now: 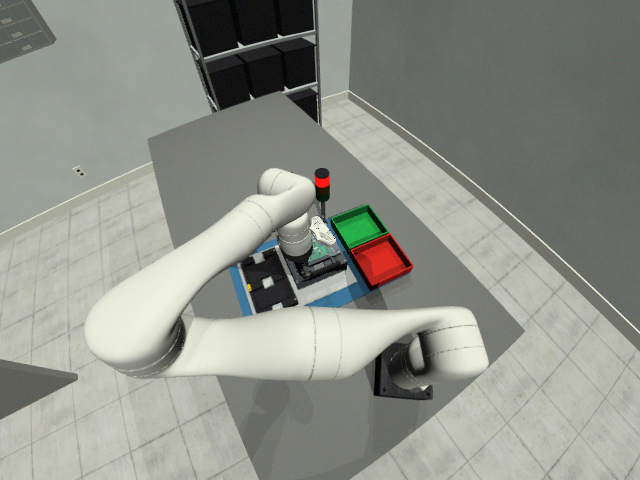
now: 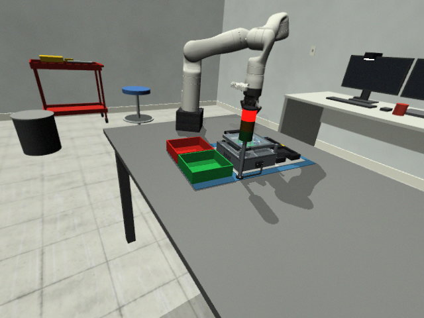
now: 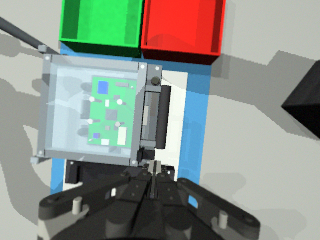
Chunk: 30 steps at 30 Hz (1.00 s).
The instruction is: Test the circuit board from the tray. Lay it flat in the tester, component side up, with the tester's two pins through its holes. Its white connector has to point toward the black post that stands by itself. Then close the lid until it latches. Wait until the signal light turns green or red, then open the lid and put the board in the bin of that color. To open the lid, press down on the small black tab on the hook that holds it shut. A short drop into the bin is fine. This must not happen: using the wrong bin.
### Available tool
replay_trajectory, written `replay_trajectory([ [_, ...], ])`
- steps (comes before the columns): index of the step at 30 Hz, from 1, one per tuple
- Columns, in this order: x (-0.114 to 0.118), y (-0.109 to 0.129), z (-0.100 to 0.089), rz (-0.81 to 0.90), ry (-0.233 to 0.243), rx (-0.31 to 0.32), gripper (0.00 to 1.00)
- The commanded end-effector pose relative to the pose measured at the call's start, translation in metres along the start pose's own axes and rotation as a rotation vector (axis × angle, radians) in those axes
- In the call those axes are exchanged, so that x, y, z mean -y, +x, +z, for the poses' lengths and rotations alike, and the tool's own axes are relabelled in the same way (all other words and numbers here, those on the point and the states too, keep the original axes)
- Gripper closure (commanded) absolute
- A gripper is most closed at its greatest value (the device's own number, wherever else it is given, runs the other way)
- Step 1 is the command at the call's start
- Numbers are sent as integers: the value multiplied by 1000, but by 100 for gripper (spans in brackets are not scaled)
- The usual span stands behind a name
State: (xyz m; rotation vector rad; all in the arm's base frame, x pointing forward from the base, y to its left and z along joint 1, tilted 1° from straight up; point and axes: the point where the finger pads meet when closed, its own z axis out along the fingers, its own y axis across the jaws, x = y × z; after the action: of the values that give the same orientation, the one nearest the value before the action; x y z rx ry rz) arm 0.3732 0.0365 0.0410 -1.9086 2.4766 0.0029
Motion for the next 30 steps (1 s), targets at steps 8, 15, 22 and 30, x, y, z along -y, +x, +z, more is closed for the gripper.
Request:
replay_trajectory([
  [8,0,0,3,0,1,1,100],
  [15,1,0,17,0,1,1,100],
  [22,1,0,24,0,1,1,100],
  [30,1,0,25,0,1,1,100],
])
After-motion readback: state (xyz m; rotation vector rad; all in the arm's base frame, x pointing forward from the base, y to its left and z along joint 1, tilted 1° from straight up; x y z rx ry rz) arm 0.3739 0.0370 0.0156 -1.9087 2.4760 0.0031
